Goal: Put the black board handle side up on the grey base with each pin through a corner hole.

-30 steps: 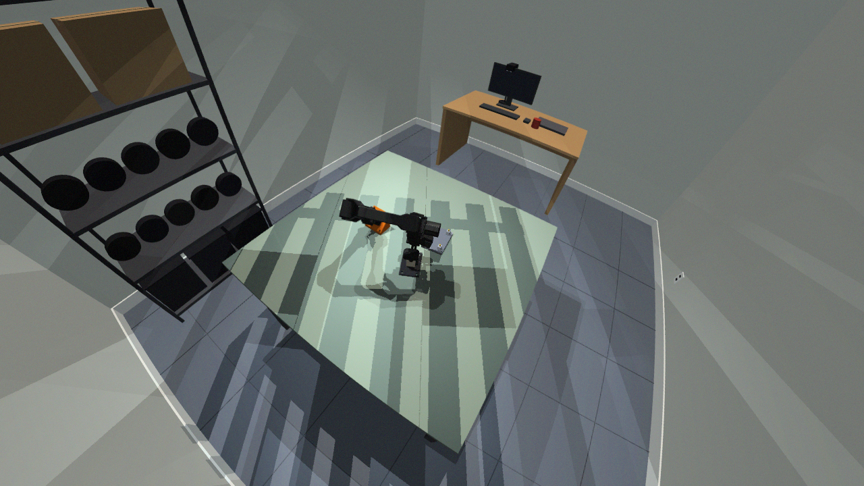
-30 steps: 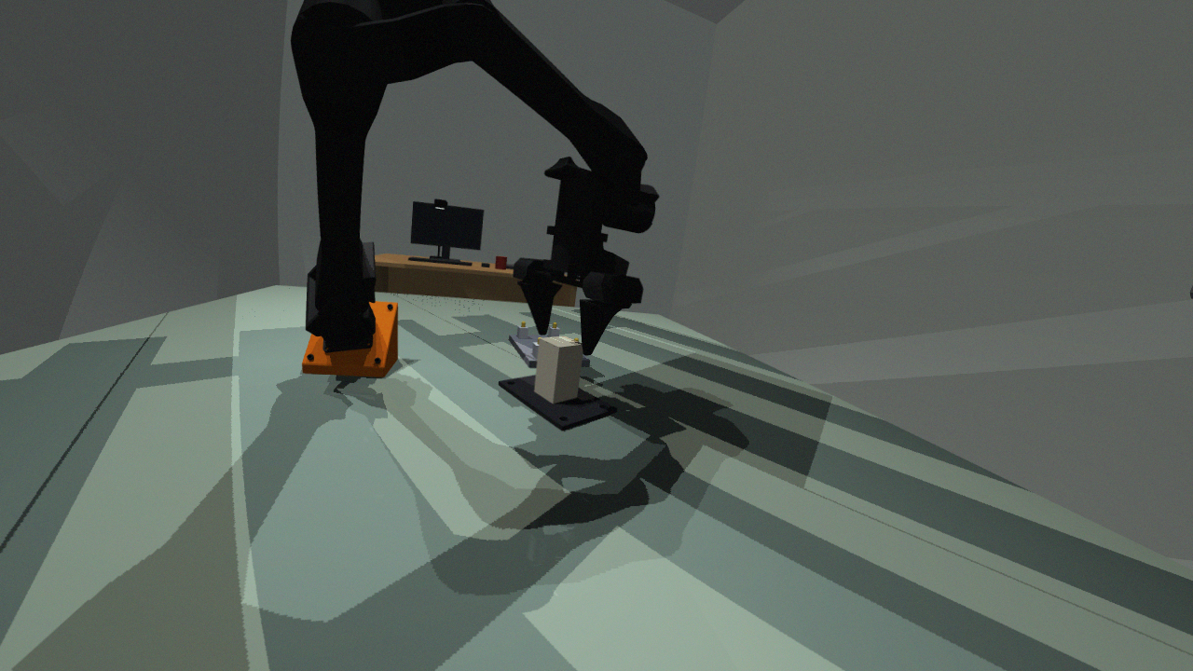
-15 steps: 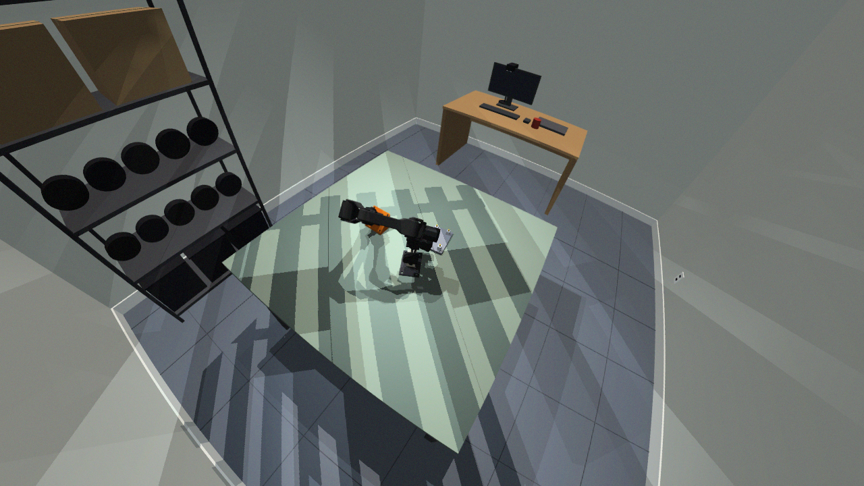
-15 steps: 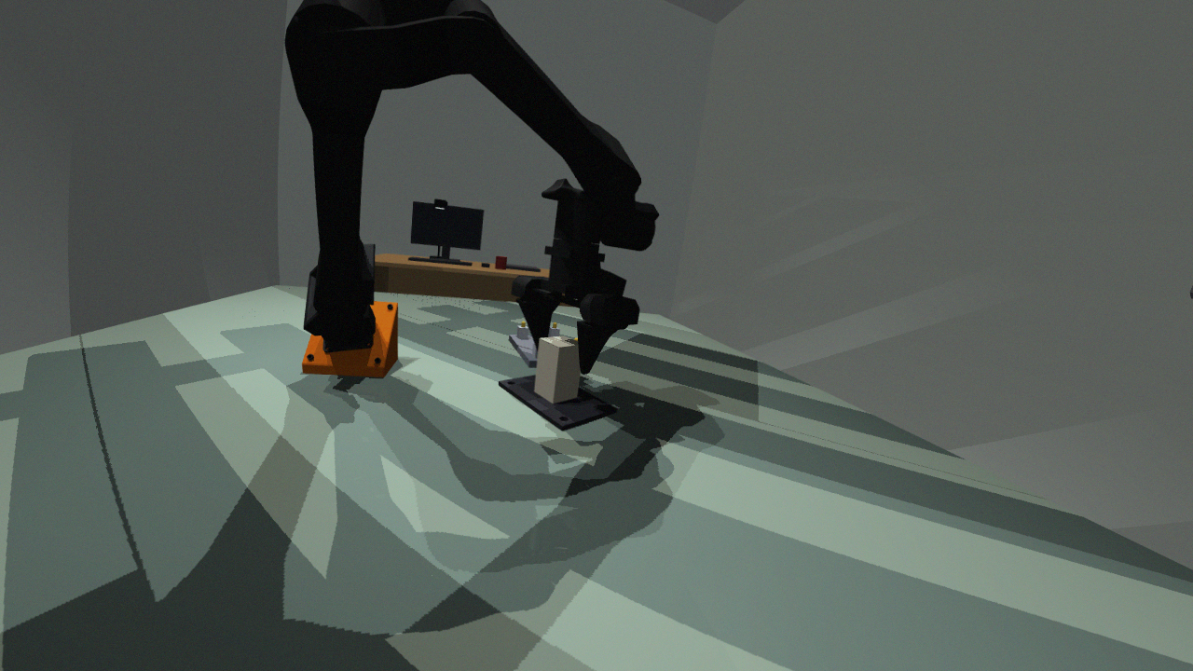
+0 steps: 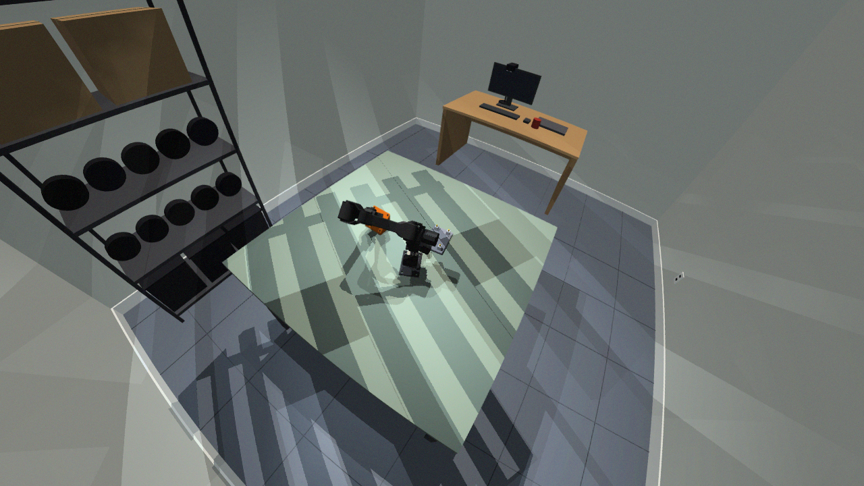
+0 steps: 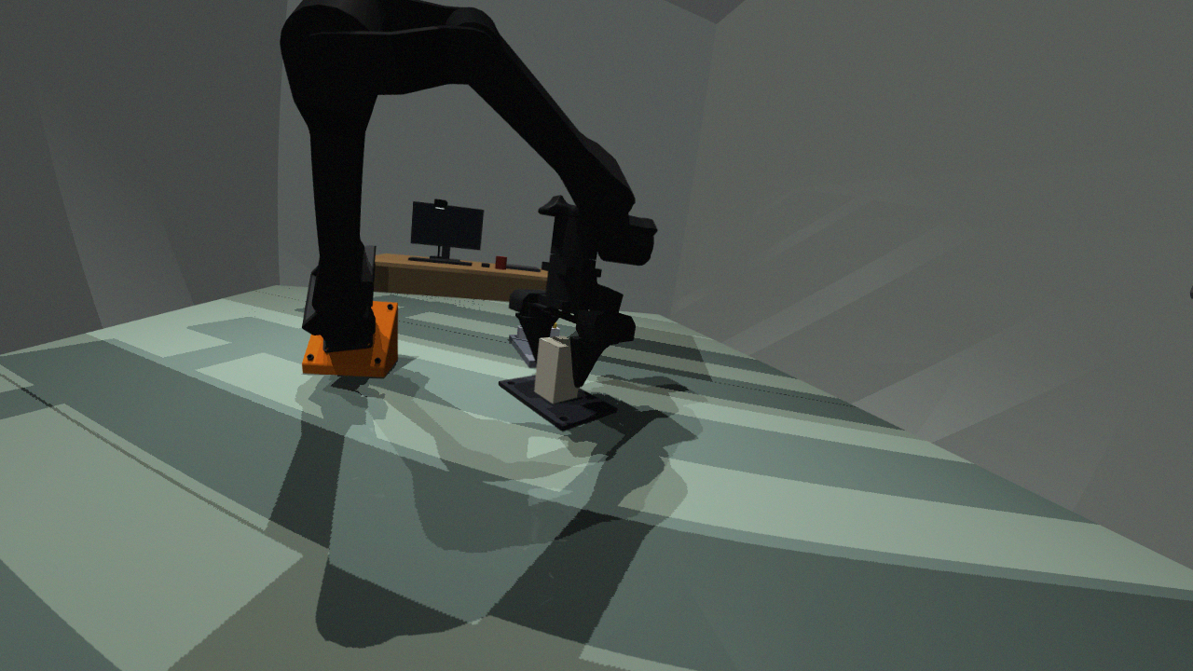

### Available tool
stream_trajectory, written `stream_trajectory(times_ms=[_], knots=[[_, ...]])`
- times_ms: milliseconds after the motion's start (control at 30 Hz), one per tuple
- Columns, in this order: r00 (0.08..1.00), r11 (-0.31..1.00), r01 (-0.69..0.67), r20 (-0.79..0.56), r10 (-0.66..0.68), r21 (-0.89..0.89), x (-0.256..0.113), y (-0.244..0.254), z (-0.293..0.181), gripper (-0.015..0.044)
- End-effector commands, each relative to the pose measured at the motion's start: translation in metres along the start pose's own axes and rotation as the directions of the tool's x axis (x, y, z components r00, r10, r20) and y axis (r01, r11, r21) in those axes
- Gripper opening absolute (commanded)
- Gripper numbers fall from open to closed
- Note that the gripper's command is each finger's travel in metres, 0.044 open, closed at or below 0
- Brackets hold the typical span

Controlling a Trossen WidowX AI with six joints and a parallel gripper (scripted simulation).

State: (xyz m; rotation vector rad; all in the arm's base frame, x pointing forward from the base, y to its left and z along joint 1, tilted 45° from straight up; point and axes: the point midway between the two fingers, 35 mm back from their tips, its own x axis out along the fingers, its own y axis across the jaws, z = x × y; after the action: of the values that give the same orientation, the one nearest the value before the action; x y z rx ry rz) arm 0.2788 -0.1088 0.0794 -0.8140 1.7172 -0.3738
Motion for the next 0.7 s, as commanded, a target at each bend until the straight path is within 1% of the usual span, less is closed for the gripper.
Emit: stream_trajectory(times_ms=[0, 133, 400, 567, 600, 667], knots=[[1.000, 1.000, 0.005, -0.001, -0.005, -0.001, 0.001, -0.001, -0.001, 0.0309], [1.000, 1.000, 0.005, -0.001, -0.005, -0.001, 0.001, -0.001, -0.001, 0.0204], [1.000, 1.000, 0.005, -0.001, -0.005, -0.001, 0.001, -0.001, -0.001, 0.0150], [1.000, 1.000, 0.003, 0.000, -0.003, -0.001, -0.005, -0.001, 0.001, 0.0019], [1.000, 1.000, 0.003, 0.000, -0.003, -0.001, -0.007, -0.001, 0.001, 0.0000], [1.000, 1.000, 0.002, 0.001, -0.002, -0.001, -0.012, -0.001, 0.002, 0.0000]])
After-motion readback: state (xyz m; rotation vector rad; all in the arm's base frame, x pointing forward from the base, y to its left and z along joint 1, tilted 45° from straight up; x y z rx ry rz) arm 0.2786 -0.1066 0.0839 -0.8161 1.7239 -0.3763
